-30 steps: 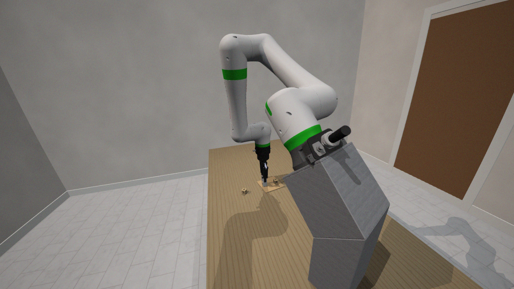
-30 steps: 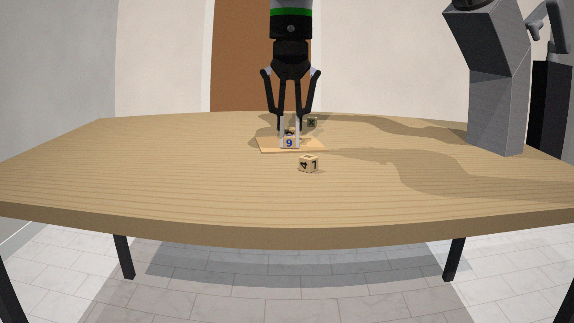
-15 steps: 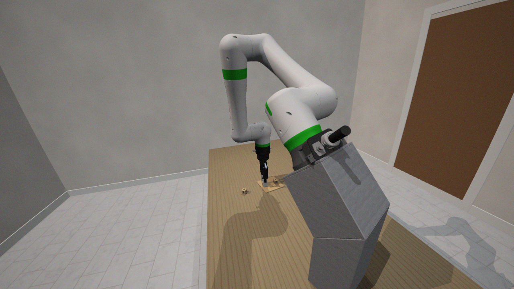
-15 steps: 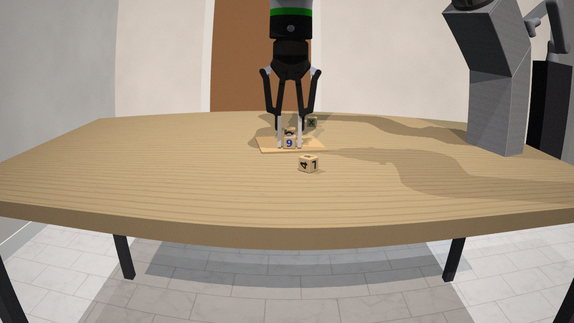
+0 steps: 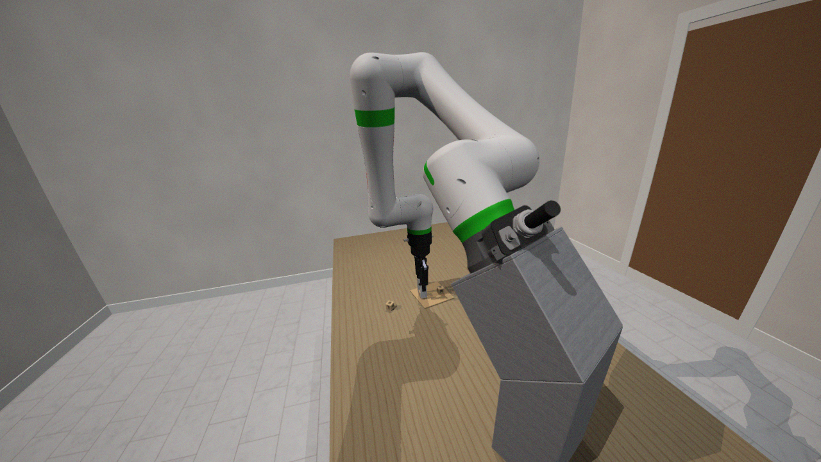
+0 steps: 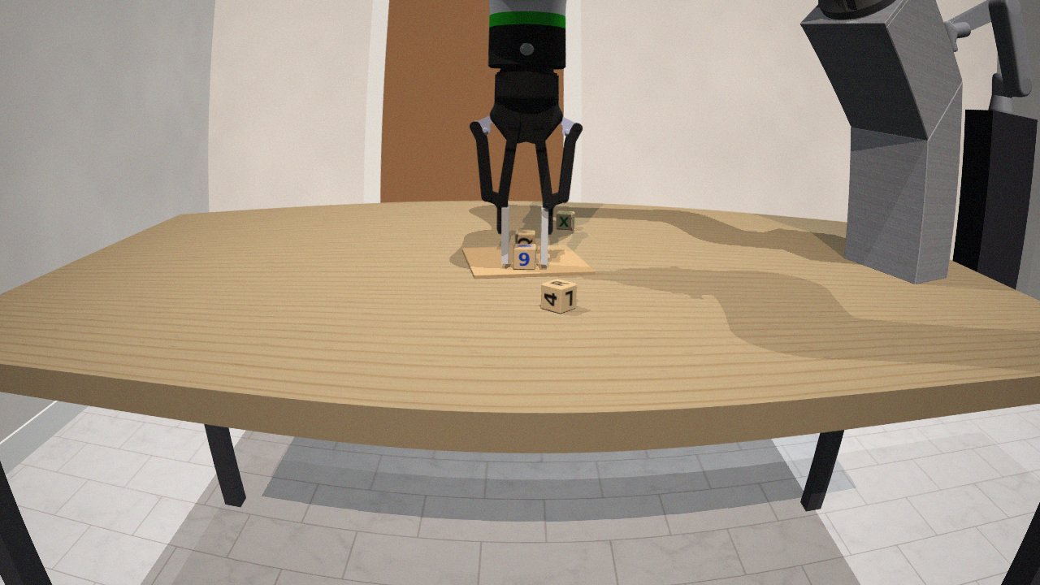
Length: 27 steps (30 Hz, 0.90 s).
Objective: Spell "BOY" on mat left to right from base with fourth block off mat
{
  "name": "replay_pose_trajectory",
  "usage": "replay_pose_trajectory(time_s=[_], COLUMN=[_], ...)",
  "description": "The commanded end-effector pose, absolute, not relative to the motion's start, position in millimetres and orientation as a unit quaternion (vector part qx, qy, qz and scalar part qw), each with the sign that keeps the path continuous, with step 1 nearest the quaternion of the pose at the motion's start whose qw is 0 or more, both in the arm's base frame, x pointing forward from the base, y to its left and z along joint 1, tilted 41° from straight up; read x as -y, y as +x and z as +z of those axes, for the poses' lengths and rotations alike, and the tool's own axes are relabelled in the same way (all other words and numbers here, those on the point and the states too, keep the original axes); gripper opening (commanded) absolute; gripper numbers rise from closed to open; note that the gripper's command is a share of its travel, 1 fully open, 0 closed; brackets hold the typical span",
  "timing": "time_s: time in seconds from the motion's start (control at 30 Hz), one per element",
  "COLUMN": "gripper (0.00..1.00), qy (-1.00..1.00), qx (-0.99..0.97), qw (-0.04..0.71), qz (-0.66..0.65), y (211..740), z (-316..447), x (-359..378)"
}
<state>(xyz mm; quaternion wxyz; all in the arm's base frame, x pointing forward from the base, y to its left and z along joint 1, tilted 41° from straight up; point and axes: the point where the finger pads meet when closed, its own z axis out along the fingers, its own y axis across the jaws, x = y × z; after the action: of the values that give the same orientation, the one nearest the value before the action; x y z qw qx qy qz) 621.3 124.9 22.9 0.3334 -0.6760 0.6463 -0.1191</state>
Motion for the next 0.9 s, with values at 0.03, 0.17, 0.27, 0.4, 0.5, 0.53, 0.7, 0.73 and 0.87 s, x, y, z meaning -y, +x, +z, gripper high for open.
replay_pose_trajectory(time_s=[0.03,0.17,0.27,0.4,0.5,0.53,0.7,0.73,0.87], gripper=[0.25,0.25,0.25,0.25,0.25,0.25,0.25,0.25,0.25], qy=[-0.676,-0.676,-0.676,-0.676,-0.676,-0.676,-0.676,-0.676,-0.676], qx=[-0.646,-0.646,-0.646,-0.646,-0.646,-0.646,-0.646,-0.646,-0.646], qw=[0.333,0.333,0.333,0.333,0.333,0.333,0.333,0.333,0.333], qz=[-0.119,-0.119,-0.119,-0.119,-0.119,-0.119,-0.119,-0.119,-0.119], y=[618,609,600,587,581,581,572,571,570], z=[27,39,51,67,74,74,86,87,88], x=[-123,-119,-114,-107,-104,-104,-100,-99,-99])
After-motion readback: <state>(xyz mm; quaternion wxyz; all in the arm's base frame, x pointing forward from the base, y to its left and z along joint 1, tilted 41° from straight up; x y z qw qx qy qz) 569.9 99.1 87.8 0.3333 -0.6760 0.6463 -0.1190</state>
